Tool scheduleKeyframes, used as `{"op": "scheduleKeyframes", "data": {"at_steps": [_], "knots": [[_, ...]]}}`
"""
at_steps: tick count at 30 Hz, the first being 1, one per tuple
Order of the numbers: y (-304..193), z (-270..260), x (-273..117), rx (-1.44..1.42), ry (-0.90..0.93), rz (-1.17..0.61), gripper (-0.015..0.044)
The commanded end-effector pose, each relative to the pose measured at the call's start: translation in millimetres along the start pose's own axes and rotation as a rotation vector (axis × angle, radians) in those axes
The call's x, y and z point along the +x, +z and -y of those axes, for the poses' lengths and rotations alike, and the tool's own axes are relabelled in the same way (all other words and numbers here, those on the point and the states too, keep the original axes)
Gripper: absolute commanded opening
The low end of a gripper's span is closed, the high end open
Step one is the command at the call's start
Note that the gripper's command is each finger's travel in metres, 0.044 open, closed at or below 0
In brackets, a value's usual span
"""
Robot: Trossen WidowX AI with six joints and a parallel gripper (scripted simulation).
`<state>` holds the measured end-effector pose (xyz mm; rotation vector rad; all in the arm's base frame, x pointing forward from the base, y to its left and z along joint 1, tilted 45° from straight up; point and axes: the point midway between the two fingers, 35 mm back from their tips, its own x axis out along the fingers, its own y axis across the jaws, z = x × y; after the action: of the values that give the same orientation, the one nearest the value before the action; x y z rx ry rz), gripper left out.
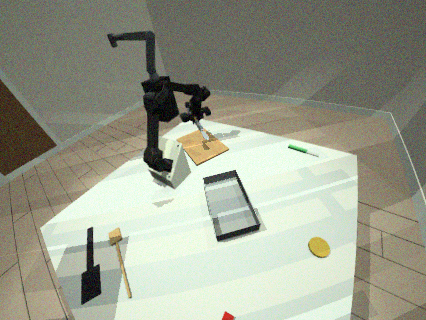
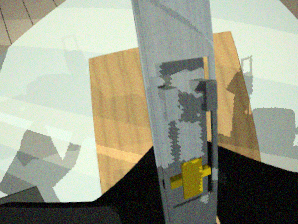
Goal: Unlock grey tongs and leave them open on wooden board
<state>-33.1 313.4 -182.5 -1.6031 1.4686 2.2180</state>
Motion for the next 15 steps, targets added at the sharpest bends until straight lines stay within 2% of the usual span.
{"op": "scheduleKeyframes", "data": {"at_steps": [1,15], "knots": [[2.1,0.7,-0.1,-0.003,-0.016,-0.092,-0.0150],[1.6,-6.0,1.1,-0.036,-0.058,-0.428,-0.0150]]}}
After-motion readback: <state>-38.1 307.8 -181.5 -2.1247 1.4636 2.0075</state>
